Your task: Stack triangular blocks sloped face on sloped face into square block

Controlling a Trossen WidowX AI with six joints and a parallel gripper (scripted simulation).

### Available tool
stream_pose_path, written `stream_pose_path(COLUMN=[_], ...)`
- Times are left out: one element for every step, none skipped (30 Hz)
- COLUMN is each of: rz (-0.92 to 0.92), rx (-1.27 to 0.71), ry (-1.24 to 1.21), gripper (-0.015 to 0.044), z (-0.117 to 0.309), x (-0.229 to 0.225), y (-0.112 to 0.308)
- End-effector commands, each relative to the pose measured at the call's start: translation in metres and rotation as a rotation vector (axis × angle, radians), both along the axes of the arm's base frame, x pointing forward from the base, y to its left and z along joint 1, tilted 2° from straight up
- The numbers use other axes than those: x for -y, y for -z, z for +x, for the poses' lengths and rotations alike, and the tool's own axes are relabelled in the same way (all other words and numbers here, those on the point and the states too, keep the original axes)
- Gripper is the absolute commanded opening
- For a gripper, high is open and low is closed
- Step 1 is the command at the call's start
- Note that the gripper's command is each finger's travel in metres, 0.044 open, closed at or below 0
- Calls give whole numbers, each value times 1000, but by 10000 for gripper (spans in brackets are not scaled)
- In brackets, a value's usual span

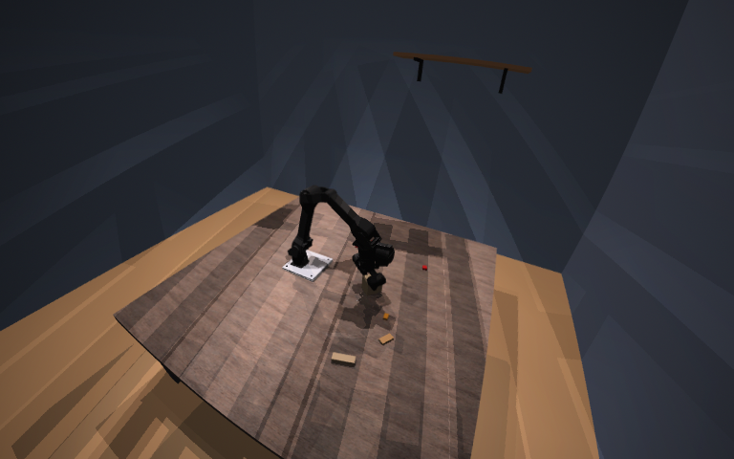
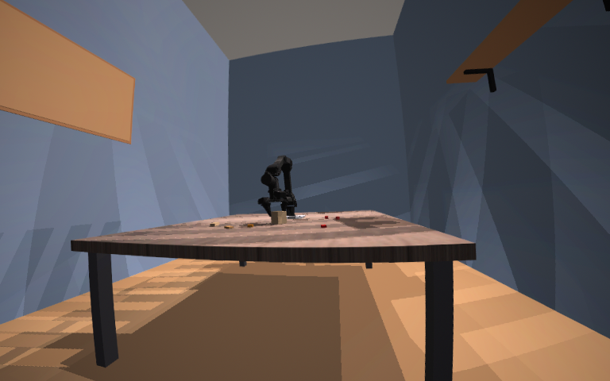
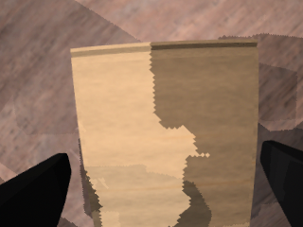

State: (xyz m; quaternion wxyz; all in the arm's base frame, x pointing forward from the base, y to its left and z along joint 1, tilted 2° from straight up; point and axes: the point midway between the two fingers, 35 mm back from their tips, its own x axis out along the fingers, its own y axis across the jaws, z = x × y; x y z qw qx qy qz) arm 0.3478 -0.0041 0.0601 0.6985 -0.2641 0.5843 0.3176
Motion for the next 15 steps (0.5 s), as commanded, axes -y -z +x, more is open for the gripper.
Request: stream_pose_path(rz=[0, 0, 0, 0, 0, 0, 0, -1, -1, -1, -1, -2, -2, -2, -2], rx=[0, 0, 0, 0, 0, 0, 0, 0, 0, 0, 0, -1, -1, -1, -1], ry=[0, 0, 0, 0, 0, 0, 0, 0, 0, 0, 0, 0, 0, 0, 0], gripper=[440, 440, 440, 440, 440, 440, 440, 440, 440, 440, 440, 440, 440, 440, 440], z=[0, 0, 0, 0, 0, 1, 1, 1, 0, -3, -6, -9, -12, -12, -12], x=[0, 0, 0, 0, 0, 2, 3, 5, 8, 10, 12, 14, 15, 15, 15], y=[0, 0, 0, 0, -2, -10, -20, -35, -51, -67, -84, -97, -105, -108, -108])
